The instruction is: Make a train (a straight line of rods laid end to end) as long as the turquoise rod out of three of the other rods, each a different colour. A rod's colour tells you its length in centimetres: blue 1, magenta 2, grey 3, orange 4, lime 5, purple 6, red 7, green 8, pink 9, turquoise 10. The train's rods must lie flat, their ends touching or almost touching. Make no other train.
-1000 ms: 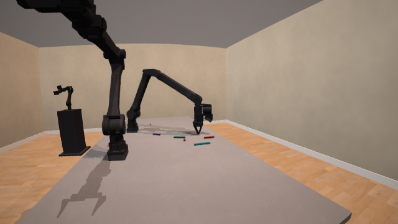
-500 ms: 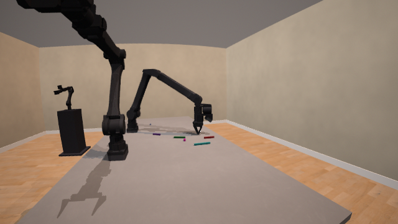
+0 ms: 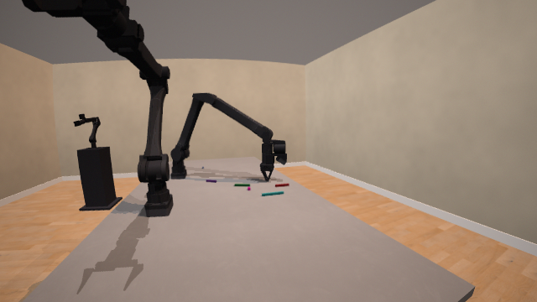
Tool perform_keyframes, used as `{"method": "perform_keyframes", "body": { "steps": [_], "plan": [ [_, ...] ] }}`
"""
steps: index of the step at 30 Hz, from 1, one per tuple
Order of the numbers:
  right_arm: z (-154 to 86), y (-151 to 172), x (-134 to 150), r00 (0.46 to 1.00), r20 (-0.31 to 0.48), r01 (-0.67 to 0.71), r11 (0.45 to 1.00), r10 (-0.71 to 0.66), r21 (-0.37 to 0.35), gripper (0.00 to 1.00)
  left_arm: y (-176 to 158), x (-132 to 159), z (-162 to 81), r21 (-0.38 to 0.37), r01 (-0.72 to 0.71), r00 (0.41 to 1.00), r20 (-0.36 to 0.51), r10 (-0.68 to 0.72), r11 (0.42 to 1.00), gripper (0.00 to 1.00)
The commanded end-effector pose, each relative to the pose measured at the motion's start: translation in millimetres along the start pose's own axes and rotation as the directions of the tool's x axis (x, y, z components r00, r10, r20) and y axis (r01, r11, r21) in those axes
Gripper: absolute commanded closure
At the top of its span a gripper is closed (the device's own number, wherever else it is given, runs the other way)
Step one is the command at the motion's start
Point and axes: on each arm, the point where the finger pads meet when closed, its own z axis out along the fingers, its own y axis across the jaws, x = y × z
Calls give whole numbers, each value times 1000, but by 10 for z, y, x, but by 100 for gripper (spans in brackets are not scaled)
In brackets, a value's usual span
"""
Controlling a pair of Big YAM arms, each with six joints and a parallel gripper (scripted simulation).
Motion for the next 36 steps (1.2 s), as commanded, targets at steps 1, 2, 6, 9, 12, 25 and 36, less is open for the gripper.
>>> {"method": "perform_keyframes", "body": {
  "steps": [1, 2, 6, 9, 12, 25, 36],
  "plan": [
    [55, -31, -64, 1000, 25, -17, 1000, 17, 8, 0, -28, -137, -281, 4, -21, 999, 49, 21, 1000, 77],
    [55, -31, -64, 1000, 25, -17, 1000, 17, 8, 0, -29, -198, -352, 4, -21, 998, 64, 21, 1000, 77],
    [55, -31, -64, 1000, 25, -17, 1000, 17, 8, 0, -29, -233, -534, 4, -21, 997, 74, 21, 1000, 77],
    [55, -31, -64, 1000, 25, -17, 1000, 17, 8, 0, -29, -227, -666, 4, -21, 997, 75, 21, 1000, 77],
    [55, -31, -64, 1000, 25, -17, 1000, 17, 8, 0, -29, -223, -743, 4, -21, 997, 75, 21, 1000, 77],
    [55, -31, -64, 1000, 25, -17, 1000, 17, 8, 0, -27, -198, -1200, 4, -21, 997, 77, 21, 1000, 77],
    [55, -31, -64, 1000, 25, -17, 1000, 17, 8, 0, -27, -199, -1166, 4, -21, 998, 63, 21, 1000, 0]
  ]
}}
